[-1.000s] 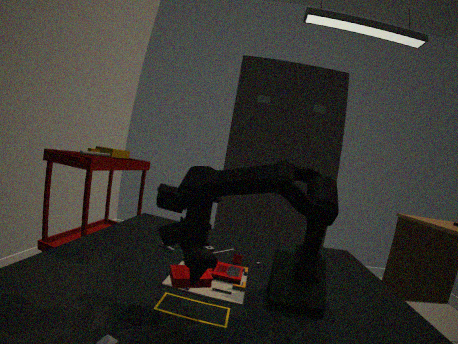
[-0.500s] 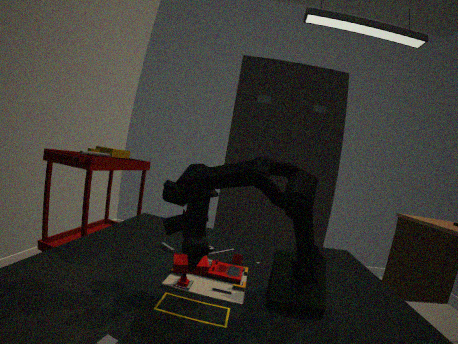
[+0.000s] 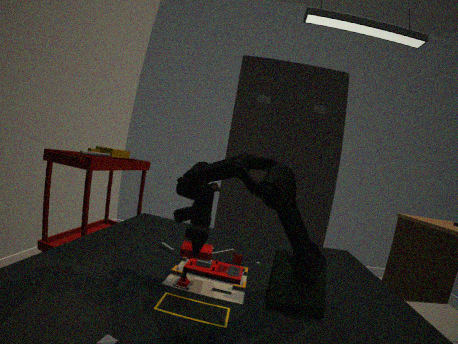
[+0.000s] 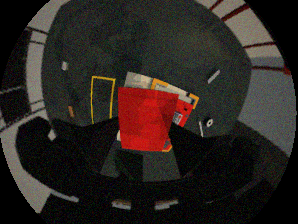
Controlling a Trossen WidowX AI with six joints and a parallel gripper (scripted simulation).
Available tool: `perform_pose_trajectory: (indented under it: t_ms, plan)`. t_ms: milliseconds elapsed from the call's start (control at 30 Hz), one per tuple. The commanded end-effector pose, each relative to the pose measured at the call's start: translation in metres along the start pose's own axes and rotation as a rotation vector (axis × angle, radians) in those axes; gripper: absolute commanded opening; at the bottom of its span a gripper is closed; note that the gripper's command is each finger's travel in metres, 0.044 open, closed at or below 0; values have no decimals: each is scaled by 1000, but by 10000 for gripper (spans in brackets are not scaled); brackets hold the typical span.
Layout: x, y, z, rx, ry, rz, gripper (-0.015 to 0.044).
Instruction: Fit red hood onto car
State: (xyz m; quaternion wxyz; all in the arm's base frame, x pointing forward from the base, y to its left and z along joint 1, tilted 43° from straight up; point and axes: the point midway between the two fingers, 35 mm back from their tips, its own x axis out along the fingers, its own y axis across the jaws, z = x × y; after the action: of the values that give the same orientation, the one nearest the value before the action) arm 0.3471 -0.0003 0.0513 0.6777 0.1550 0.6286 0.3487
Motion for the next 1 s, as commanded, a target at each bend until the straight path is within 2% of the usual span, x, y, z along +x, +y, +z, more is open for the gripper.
perform_pose_trajectory:
  t_ms: [0,400,633,967]
  plan:
    - [-1,-25,-4,39,-5,-4,0]
    - [1,-90,-30,171,-9,14,0]
    - [8,-88,-30,173,-9,14,0]
    - [51,-88,-30,173,-10,16,0]
